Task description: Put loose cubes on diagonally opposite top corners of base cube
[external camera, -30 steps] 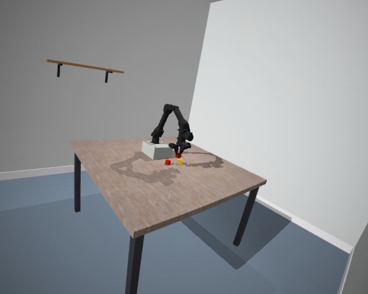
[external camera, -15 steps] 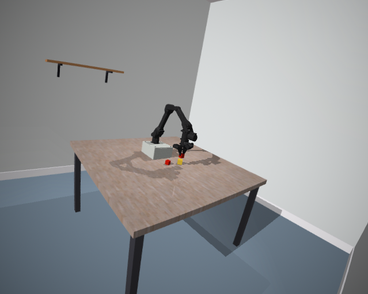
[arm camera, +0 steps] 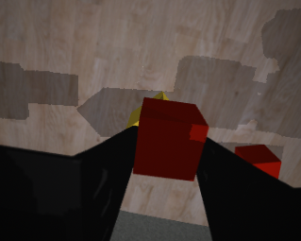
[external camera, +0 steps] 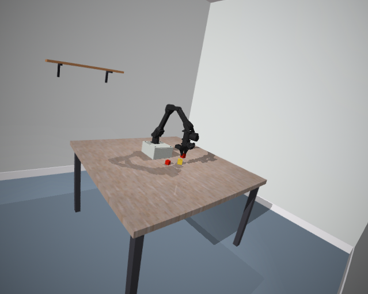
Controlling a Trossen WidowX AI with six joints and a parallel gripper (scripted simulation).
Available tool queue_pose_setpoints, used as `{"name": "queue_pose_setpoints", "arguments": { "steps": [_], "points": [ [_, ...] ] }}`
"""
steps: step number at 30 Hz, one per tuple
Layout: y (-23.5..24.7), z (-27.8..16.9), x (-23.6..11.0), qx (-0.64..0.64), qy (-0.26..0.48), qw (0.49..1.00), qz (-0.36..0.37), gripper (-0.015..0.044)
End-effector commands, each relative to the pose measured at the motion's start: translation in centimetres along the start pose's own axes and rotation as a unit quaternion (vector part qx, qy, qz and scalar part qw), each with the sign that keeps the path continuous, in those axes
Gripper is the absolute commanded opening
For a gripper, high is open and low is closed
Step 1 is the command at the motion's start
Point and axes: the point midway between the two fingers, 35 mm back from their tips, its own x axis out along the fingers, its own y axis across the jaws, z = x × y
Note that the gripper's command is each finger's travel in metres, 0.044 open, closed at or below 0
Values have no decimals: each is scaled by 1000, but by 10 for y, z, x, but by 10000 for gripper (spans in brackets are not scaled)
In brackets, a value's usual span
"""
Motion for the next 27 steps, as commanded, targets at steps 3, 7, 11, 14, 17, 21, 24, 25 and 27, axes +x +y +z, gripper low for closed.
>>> {"name": "queue_pose_setpoints", "arguments": {
  "steps": [3,7,11,14,17,21,24,25,27],
  "points": [
    [1,0,12,-3,0,1000,1,105],
    [1,-1,23,-2,0,1000,1,105],
    [1,-1,25,-2,0,1000,1,105],
    [1,-1,25,-2,0,1000,1,105],
    [1,-1,25,-2,0,1000,1,105],
    [1,-1,27,-2,0,1000,1,105],
    [1,-1,27,-2,0,1000,1,105],
    [1,-1,27,-2,0,1000,1,105],
    [1,-1,27,-2,0,1000,1,105]
  ]
}}
